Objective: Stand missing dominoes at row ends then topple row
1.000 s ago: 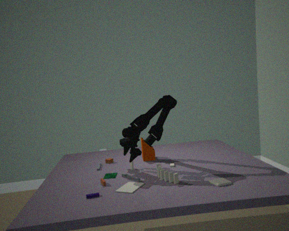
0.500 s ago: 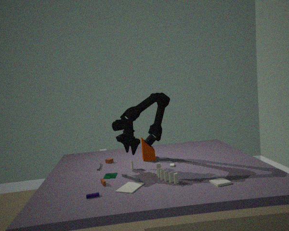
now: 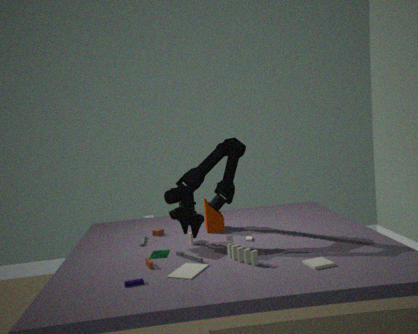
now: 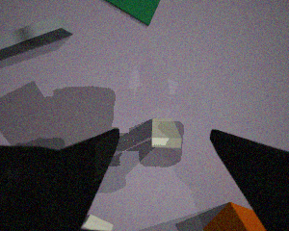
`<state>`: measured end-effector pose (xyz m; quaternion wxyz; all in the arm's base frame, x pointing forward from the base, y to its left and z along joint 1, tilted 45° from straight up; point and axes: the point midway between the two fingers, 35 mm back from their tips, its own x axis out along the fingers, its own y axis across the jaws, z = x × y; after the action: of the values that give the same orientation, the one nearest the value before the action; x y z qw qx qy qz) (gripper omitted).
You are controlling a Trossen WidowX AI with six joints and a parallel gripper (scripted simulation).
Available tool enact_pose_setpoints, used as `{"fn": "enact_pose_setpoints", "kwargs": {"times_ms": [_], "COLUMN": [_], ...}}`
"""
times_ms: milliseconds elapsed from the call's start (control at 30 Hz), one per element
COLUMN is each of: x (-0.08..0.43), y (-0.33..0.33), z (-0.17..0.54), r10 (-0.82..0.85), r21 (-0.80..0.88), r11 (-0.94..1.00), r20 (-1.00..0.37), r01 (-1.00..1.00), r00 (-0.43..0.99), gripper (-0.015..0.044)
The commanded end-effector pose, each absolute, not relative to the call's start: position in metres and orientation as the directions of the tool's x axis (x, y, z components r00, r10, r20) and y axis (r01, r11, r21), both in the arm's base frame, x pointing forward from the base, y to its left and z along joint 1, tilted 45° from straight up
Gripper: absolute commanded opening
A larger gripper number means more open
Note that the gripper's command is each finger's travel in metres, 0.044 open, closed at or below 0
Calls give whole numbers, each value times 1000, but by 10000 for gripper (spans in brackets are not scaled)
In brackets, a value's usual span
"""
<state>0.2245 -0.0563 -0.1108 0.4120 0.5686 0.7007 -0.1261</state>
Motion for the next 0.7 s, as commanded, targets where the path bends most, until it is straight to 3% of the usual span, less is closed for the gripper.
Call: {"fn": "enact_pose_setpoints", "kwargs": {"times_ms": [0,133,533,667], "x": [222,222,222,222], "y": [-50,-47,-47,-47], "z": [-116,-118,-118,-118], "r10": [698,698,698,698], "r21": [288,288,288,288], "r11": [316,316,316,316], "r20": [-716,-716,-716,-716], "r01": [904,904,904,904], "r00": [-17,-17,-17,-17], "gripper": [440,440,125,107]}}
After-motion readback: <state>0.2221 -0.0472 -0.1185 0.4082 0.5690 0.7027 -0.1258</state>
